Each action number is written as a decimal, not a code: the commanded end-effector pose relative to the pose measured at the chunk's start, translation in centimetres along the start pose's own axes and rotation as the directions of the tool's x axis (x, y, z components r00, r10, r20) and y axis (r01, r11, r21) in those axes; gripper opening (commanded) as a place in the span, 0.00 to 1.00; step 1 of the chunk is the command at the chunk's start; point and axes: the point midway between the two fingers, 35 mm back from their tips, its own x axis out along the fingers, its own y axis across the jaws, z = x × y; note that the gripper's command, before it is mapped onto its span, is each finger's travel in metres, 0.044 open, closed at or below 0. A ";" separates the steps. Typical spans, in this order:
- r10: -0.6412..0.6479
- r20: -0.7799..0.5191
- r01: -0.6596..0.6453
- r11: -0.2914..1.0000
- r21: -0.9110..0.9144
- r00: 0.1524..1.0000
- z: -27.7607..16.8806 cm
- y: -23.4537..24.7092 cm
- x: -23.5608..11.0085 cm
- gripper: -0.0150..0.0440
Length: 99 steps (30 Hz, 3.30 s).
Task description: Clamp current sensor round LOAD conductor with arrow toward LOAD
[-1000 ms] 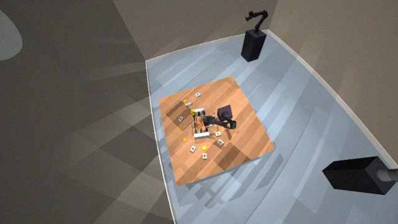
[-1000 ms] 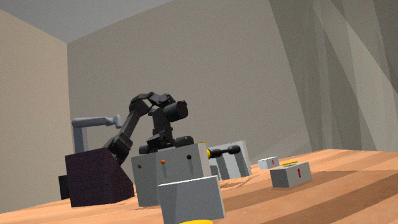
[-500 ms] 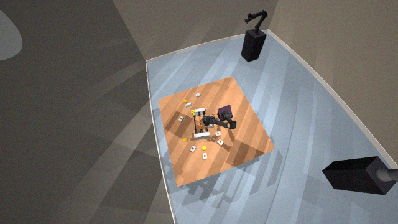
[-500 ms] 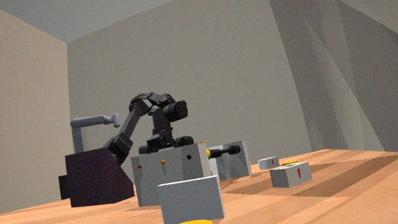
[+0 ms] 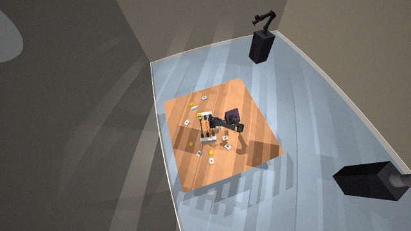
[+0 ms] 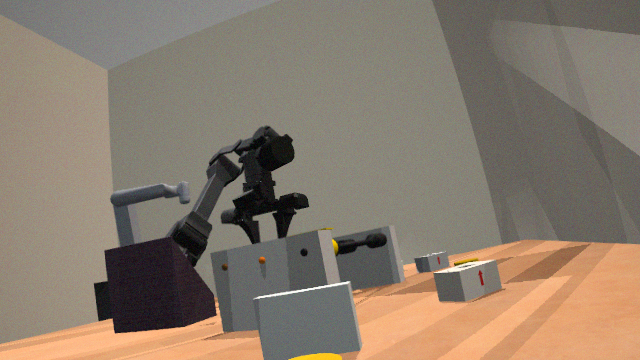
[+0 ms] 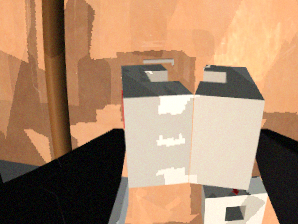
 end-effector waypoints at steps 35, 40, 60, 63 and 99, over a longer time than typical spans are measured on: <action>0.249 0.023 -0.250 0.965 0.077 0.968 0.7 6.0 -7.4 0.25; 0.253 0.024 -0.254 0.964 0.076 0.967 0.9 8.7 -7.4 0.25; 0.264 0.016 -0.265 0.961 0.074 0.964 1.2 17.0 -5.9 0.25; 0.264 0.016 -0.265 0.961 0.074 0.964 1.2 17.1 -5.6 0.25; 0.264 0.017 -0.265 0.962 0.065 0.964 1.1 18.5 -0.9 0.25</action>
